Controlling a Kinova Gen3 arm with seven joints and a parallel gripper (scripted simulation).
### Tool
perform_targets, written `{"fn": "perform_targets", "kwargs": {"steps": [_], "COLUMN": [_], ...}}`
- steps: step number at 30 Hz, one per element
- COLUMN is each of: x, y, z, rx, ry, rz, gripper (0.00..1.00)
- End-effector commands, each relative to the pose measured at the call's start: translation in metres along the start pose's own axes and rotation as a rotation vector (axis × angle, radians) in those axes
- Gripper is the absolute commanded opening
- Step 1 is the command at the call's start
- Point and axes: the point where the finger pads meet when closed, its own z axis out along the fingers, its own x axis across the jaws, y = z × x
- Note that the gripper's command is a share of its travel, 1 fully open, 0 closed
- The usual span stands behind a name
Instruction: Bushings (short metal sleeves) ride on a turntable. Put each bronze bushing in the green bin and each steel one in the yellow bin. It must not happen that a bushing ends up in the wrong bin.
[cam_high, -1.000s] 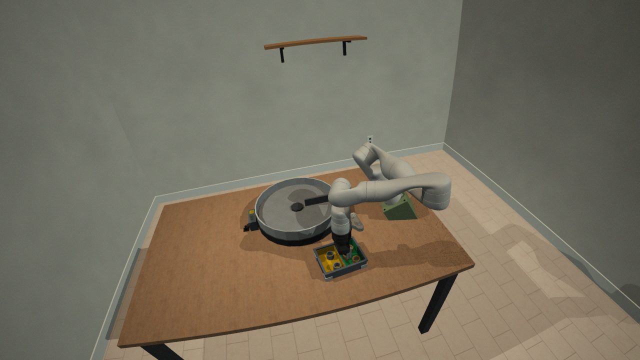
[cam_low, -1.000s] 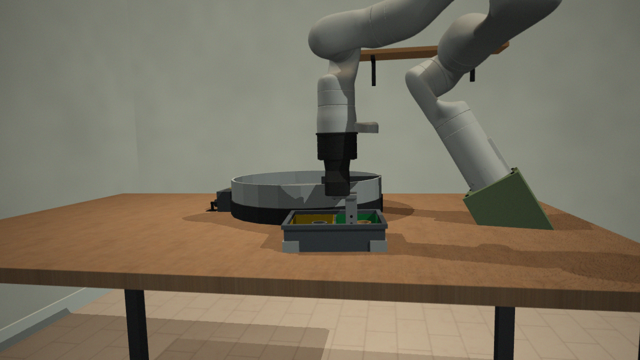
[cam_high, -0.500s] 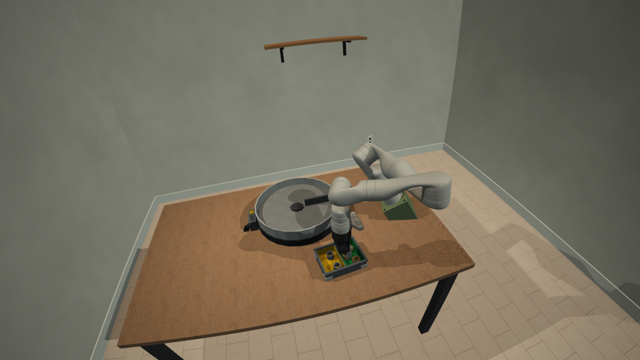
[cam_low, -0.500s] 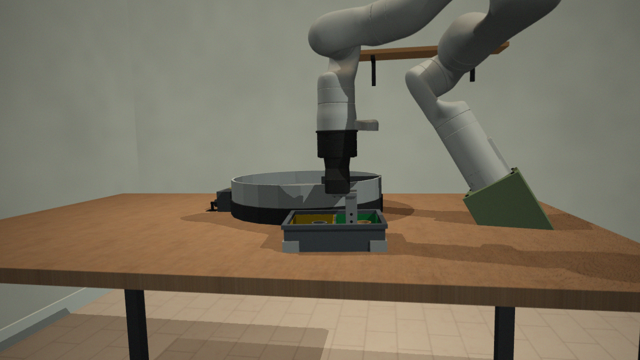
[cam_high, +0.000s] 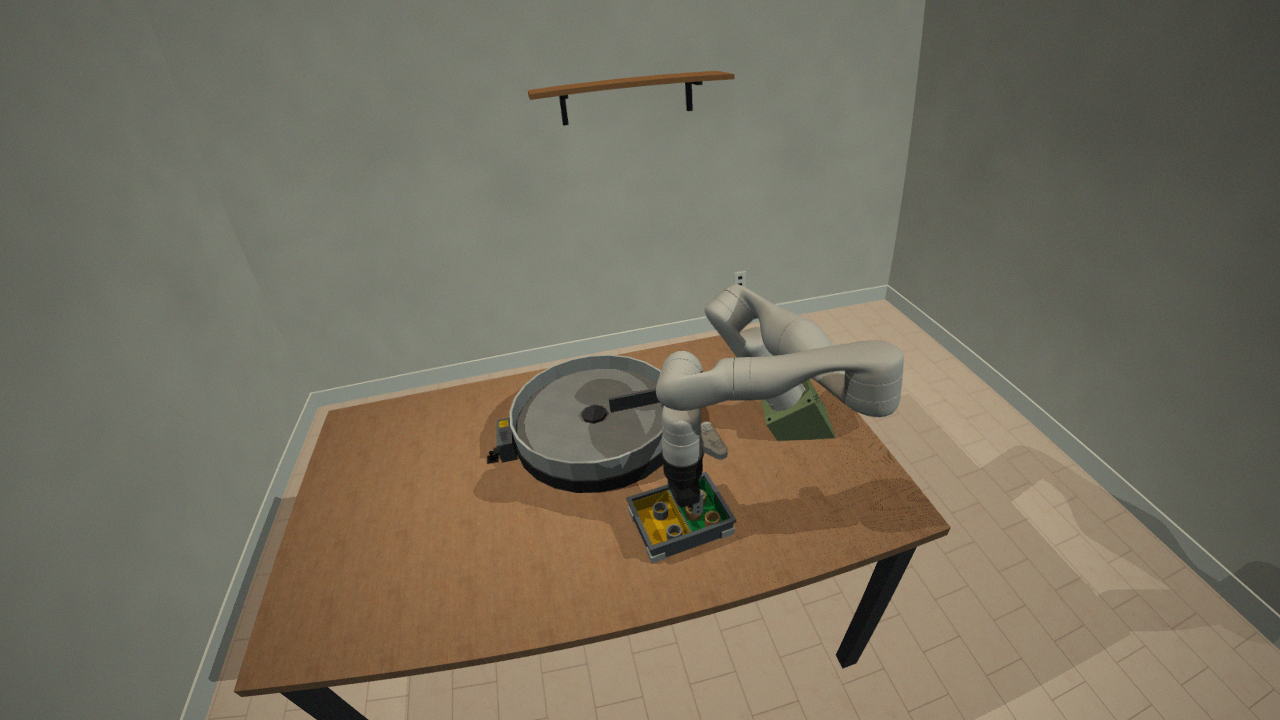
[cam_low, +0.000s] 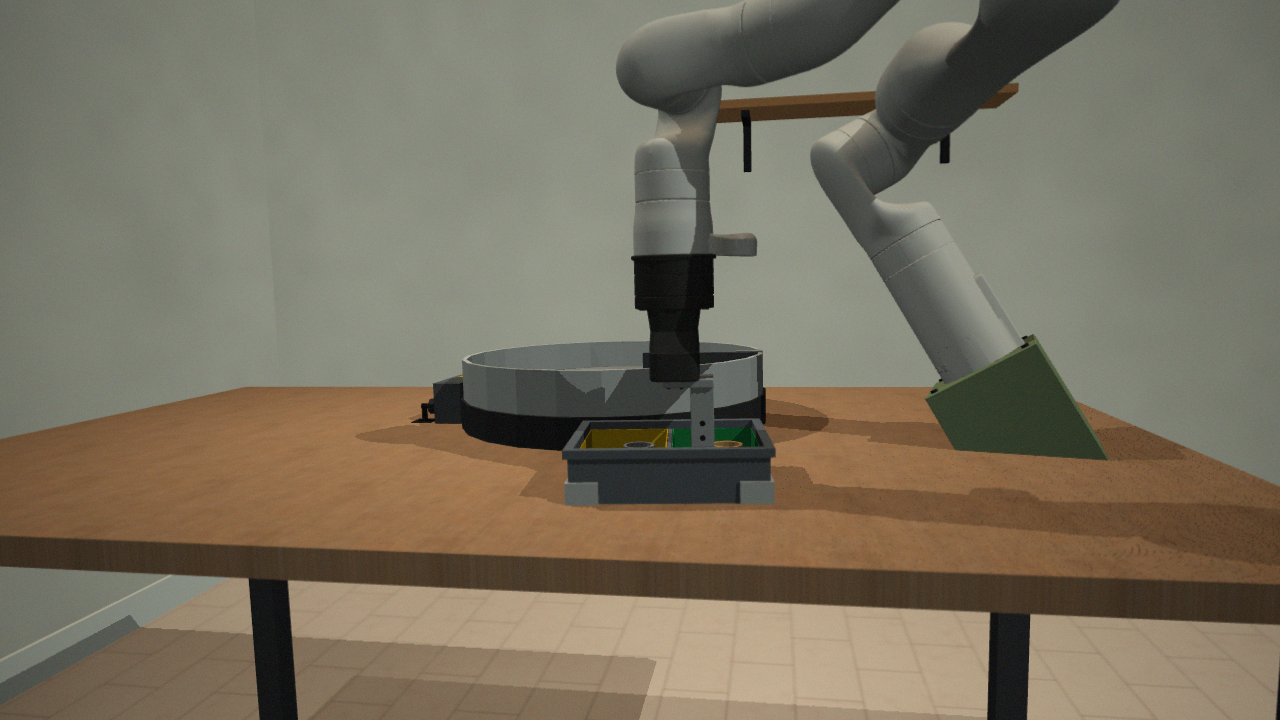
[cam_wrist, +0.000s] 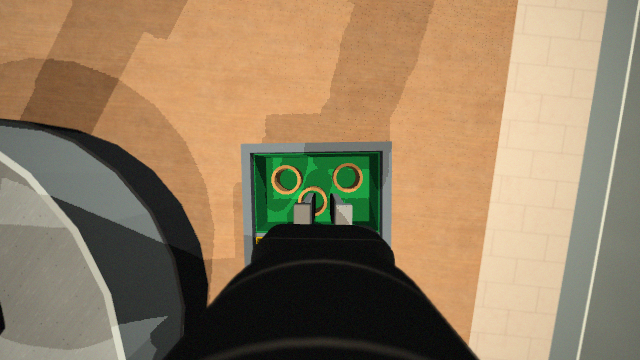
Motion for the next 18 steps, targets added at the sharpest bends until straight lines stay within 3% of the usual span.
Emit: {"fn": "perform_targets", "kwargs": {"steps": [1,6,9,12,14,16,18], "x": [0.0,0.0,0.0,0.0,0.0,0.0,0.0], "y": [0.0,0.0,0.0,0.0,0.0,0.0,0.0], "z": [-0.001,-0.057,-0.057,-0.09,-0.09,-0.112,-0.112], "rx": [-0.001,-0.001,-0.001,-0.001,-0.001,-0.001,-0.001], "ry": [0.002,0.002,0.002,0.002,0.002,0.002,0.002], "rz": [0.0,0.0,0.0,0.0,0.0,0.0,0.0], "gripper": [0.42,0.42,0.42,0.42,0.42,0.42,0.42]}}
